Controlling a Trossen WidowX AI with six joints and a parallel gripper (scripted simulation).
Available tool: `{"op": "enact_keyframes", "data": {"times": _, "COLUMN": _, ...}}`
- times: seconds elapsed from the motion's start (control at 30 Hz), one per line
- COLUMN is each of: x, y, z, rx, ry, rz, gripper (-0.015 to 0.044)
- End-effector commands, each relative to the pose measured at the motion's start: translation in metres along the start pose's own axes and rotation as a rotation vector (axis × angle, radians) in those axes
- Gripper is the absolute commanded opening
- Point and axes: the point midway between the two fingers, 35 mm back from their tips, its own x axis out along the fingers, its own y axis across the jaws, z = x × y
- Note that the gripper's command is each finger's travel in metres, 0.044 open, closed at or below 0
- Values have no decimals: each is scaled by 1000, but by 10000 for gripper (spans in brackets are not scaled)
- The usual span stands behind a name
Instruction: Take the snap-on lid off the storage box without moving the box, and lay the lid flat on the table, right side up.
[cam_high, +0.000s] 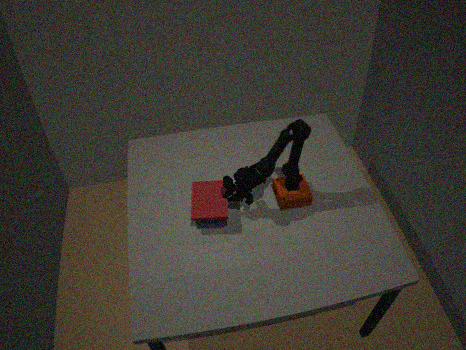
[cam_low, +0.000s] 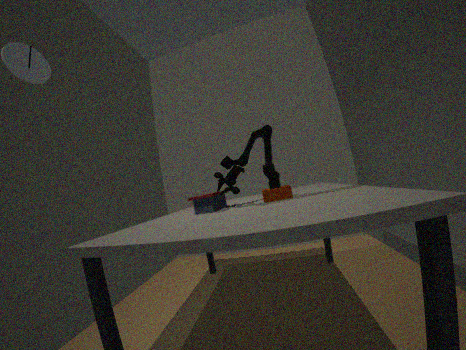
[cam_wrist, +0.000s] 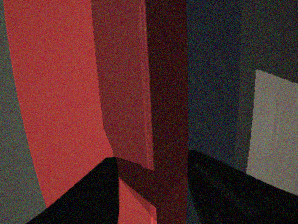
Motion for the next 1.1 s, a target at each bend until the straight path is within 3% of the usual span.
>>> {"op": "enact_keyframes", "data": {"times": 0.0, "x": -2, "y": 2, "z": 0, "rx": 1, "ry": 0, "rz": 4, "gripper": 0}}
{"op": "enact_keyframes", "data": {"times": 1.07, "x": -6, "y": 7, "z": 0, "rx": 1, "ry": 1, "rz": 4, "gripper": 0}}
